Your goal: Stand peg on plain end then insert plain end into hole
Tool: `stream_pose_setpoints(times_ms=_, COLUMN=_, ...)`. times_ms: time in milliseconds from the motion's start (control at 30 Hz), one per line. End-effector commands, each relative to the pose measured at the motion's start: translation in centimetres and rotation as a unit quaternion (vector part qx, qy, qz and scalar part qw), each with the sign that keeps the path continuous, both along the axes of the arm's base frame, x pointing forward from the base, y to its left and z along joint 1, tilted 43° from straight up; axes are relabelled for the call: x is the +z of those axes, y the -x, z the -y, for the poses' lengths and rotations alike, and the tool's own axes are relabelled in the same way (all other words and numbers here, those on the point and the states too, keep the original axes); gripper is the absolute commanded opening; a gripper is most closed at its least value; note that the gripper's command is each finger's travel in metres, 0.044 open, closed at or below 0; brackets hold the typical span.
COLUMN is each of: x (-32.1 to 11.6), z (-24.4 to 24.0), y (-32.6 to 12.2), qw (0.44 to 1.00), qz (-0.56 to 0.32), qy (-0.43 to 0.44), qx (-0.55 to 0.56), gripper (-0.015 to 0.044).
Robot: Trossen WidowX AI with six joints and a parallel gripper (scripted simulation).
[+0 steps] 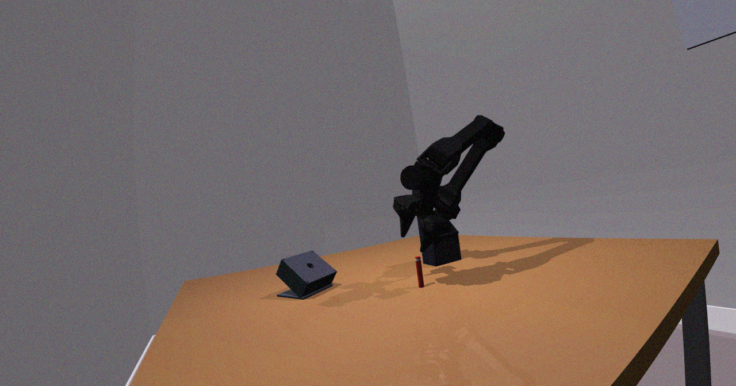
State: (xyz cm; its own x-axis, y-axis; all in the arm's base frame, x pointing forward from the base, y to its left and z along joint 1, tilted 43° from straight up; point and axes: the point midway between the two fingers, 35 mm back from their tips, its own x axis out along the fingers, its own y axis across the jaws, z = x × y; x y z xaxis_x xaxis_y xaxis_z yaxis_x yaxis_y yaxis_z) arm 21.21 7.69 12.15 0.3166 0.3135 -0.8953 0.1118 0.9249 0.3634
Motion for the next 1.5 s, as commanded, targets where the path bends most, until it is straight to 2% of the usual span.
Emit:
stream_pose_setpoints(times_ms=0, x=0.1, z=-0.2, y=-0.1, qw=0.999, qz=-0.036, qy=-0.04, qx=0.011, gripper=0.044)
stream_pose_setpoints(times_ms=400, x=2.2, z=-0.3, y=-1.4, qw=0.973, qz=-0.1, qy=-0.209, qx=0.015, gripper=0.044)
stream_pose_setpoints(times_ms=1467, x=-0.7, z=-2.9, y=-2.2, qw=0.972, qz=-0.099, qy=-0.21, qx=0.016, gripper=0.044)
